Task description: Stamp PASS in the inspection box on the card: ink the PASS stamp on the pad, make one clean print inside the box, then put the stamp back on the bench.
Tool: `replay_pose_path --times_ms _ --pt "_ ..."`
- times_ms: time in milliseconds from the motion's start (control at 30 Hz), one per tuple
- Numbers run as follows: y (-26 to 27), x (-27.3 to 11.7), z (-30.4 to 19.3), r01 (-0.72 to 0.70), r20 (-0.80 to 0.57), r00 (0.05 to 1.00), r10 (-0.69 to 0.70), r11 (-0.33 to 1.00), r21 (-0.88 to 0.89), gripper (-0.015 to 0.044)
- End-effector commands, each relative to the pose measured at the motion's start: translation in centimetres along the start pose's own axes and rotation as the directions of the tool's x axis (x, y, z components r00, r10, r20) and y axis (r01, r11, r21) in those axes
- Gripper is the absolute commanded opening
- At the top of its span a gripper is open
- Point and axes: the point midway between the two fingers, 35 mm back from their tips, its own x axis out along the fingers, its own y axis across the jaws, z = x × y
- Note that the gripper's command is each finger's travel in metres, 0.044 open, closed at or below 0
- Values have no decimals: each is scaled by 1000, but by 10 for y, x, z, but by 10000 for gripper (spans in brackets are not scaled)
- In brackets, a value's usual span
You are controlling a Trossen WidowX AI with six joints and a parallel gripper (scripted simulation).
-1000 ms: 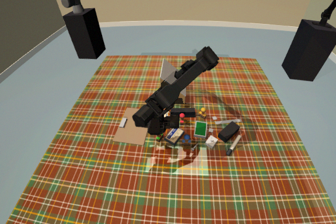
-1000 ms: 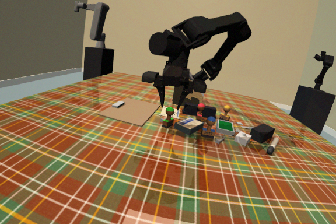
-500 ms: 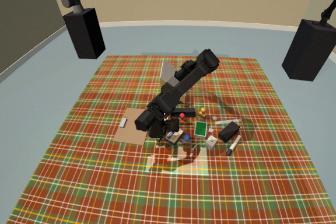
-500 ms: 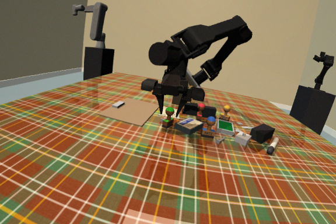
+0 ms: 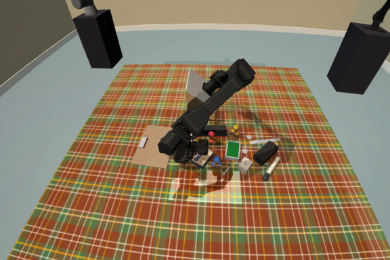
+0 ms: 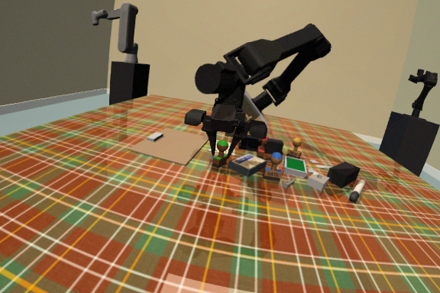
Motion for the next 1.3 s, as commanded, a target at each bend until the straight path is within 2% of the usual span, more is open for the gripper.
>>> replay_pose_path --times_ms 0,233,333,1267 --pt "0 0 0 0 0 1000 0 1000 0 122" --pt "0 0 0 0 0 1000 0 1000 0 76" --pt "0 -1 0 0 0 1000 0 1000 0 0" --pt "-1 -15 1 2 1 1000 -2 1000 0 0"
